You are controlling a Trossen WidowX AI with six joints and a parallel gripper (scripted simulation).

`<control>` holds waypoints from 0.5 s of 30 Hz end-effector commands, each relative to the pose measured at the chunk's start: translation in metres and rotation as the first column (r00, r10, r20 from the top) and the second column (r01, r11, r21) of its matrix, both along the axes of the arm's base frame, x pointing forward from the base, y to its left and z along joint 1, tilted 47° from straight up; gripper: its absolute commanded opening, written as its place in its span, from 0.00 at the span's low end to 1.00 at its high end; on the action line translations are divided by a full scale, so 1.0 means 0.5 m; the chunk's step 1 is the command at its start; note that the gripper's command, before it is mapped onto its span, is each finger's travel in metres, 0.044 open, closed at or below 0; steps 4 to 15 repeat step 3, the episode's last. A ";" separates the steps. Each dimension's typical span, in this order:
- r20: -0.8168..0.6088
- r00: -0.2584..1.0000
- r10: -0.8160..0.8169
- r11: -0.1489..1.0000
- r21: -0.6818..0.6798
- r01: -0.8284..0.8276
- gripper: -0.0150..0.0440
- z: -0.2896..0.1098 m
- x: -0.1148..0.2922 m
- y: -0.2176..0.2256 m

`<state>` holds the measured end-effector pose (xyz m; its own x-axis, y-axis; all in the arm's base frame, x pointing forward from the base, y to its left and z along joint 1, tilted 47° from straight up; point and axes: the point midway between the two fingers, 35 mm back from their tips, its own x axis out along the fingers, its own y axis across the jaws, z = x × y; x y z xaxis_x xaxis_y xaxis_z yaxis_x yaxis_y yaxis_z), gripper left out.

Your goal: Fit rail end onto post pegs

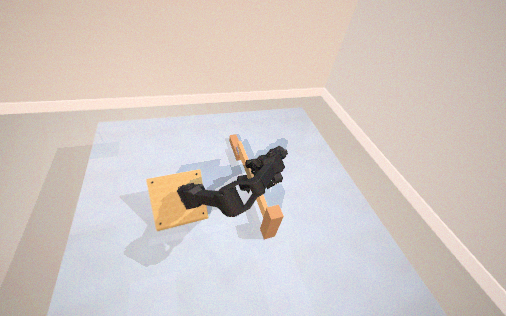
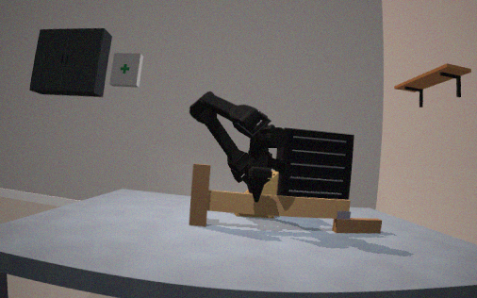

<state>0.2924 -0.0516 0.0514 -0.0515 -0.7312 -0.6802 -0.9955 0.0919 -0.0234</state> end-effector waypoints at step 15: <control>0.004 1.000 -0.004 1.000 0.004 0.004 1.00 0.000 0.001 0.004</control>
